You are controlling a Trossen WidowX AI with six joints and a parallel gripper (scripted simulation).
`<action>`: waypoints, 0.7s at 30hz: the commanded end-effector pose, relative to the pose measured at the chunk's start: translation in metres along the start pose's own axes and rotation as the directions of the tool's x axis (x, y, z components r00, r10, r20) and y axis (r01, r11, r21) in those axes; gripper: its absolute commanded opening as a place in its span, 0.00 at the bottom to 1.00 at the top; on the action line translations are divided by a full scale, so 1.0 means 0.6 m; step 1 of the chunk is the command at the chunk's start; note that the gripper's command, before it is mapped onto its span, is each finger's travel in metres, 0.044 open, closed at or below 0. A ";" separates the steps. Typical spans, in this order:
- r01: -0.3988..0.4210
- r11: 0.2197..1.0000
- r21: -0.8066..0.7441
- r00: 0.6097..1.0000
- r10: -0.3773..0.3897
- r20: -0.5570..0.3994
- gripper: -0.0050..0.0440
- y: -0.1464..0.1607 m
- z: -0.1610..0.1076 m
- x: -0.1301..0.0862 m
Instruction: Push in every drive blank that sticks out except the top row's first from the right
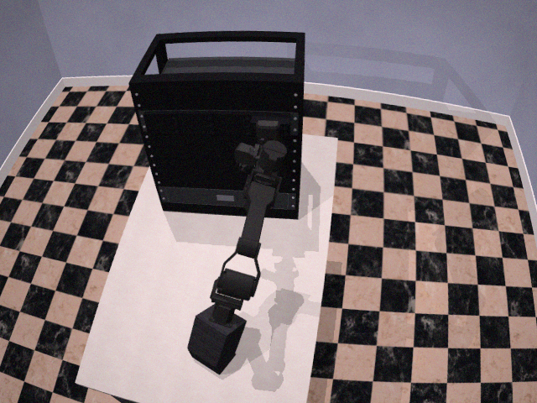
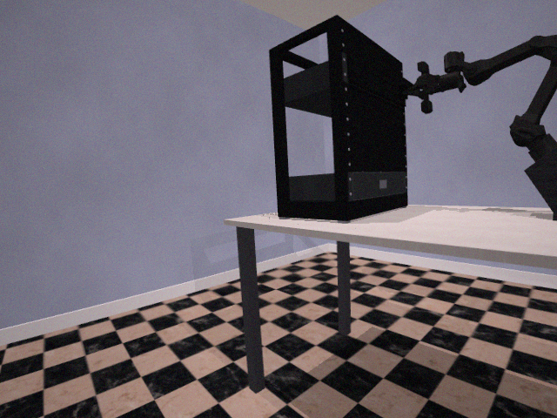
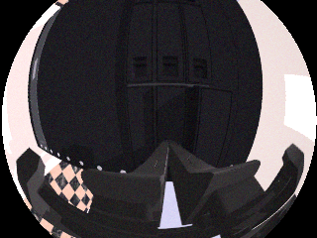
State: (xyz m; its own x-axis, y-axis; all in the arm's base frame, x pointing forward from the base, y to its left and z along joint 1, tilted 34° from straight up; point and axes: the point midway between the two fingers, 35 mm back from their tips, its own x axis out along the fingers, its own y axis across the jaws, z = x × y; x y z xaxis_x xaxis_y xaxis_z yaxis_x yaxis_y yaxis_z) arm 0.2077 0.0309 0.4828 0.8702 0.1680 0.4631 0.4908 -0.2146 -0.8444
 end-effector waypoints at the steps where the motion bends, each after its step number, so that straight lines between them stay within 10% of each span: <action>1: 0.034 0.999 -0.006 0.999 -0.034 -0.013 0.10 -0.023 -0.007 -0.003; 21: 0.034 0.999 -0.006 0.999 -0.034 -0.013 0.10 -0.025 -0.008 0.002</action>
State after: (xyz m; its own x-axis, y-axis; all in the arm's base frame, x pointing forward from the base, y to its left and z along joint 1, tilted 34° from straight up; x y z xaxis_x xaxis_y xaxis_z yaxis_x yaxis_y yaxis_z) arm 0.2096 0.0312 0.4840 0.8710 0.1693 0.4611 0.4893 -0.2147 -0.8453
